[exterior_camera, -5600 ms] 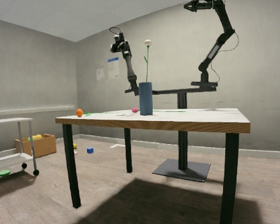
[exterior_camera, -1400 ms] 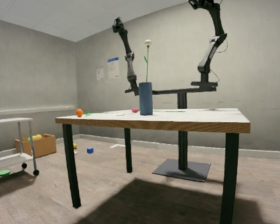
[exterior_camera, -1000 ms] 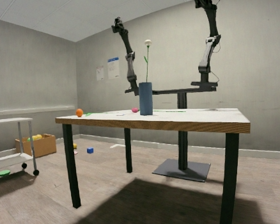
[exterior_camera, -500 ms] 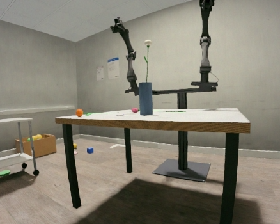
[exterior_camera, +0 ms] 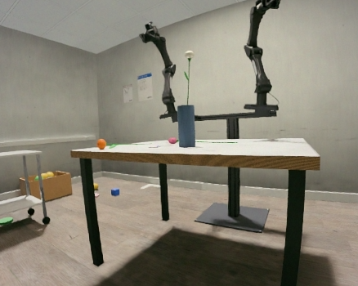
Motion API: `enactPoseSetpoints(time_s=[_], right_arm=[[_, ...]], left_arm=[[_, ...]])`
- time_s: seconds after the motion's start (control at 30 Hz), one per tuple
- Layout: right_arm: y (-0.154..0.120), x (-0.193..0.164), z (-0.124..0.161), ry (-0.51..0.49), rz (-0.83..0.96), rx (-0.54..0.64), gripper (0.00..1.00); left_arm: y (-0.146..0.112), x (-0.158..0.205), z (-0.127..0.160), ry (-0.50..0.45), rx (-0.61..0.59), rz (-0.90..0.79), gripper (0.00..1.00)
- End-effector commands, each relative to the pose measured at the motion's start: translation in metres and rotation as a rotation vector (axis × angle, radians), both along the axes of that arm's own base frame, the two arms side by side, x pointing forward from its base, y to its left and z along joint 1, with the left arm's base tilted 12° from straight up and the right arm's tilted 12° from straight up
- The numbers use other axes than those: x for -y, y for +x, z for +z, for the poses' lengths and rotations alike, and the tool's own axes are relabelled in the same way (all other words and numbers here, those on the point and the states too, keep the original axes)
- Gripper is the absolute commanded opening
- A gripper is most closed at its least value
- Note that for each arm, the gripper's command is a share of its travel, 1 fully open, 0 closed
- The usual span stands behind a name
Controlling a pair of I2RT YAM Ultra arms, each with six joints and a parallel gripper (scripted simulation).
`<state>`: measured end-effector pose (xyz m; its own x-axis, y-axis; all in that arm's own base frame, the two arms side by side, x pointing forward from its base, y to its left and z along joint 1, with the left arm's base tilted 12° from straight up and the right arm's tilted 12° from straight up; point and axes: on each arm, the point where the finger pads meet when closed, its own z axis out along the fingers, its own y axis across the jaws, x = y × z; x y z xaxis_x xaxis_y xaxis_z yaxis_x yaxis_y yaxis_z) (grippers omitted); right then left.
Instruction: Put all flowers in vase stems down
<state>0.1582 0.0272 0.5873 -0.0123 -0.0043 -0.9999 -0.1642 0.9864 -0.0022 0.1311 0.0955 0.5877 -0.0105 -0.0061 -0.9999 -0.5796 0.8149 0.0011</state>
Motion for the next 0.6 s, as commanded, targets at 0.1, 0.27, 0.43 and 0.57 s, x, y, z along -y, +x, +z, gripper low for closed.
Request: enactPoseSetpoints(time_s=[0.1,0.27,0.43,0.57], right_arm=[[-0.011,0.005,0.011,0.014,-0.022,0.040,0.60],[-0.010,0.008,0.011,0.013,-0.047,0.041,0.60],[-0.010,0.012,0.011,0.013,-0.071,0.041,0.60],[-0.010,0.014,0.011,0.012,-0.084,0.041,0.60]], left_arm=[[-0.016,-0.013,0.004,0.002,0.012,0.134,0.30],[-0.033,-0.028,0.004,0.002,0.012,0.275,0.30],[-0.050,-0.040,0.004,0.003,0.011,0.404,0.30],[-0.059,-0.045,0.004,0.004,0.011,0.476,0.30]])
